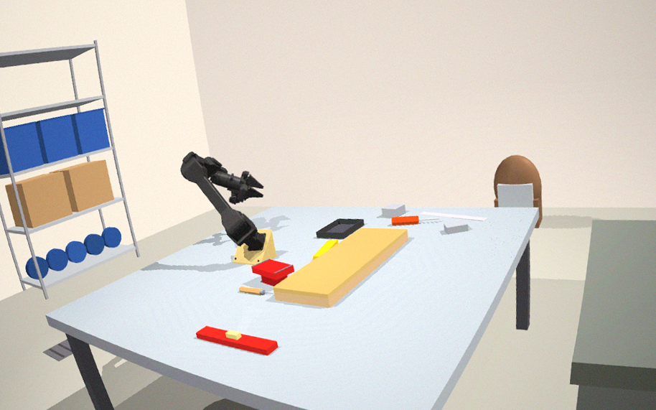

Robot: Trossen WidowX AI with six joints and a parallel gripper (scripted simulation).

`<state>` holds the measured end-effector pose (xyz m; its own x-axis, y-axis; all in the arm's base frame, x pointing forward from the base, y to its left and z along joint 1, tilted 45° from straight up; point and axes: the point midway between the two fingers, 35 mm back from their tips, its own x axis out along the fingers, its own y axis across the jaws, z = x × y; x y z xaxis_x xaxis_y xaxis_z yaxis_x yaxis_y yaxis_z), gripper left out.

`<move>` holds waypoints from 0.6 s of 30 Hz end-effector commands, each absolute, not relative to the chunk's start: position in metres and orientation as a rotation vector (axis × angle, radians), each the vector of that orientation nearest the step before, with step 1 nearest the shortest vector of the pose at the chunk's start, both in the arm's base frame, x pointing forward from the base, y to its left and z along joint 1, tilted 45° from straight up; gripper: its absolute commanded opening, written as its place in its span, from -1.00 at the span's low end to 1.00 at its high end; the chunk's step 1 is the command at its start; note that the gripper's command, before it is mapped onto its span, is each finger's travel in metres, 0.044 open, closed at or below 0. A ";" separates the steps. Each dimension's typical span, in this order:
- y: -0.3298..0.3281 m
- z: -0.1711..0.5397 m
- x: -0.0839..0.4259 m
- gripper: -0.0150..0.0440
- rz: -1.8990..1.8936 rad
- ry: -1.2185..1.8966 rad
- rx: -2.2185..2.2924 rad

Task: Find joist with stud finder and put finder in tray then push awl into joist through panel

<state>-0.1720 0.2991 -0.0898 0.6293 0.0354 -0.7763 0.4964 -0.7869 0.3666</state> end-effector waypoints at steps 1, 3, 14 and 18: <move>0.301 -0.088 -0.169 0.95 -1.077 0.409 2.292; 0.311 -0.076 -0.148 1.00 -1.109 0.360 2.342; 0.326 0.010 0.027 1.00 -1.437 -0.392 2.918; 0.315 0.026 0.064 1.00 -1.468 -0.603 3.028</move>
<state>0.0427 0.3249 0.0164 0.5801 -0.1654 -0.7976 -0.3301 -0.9429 -0.0446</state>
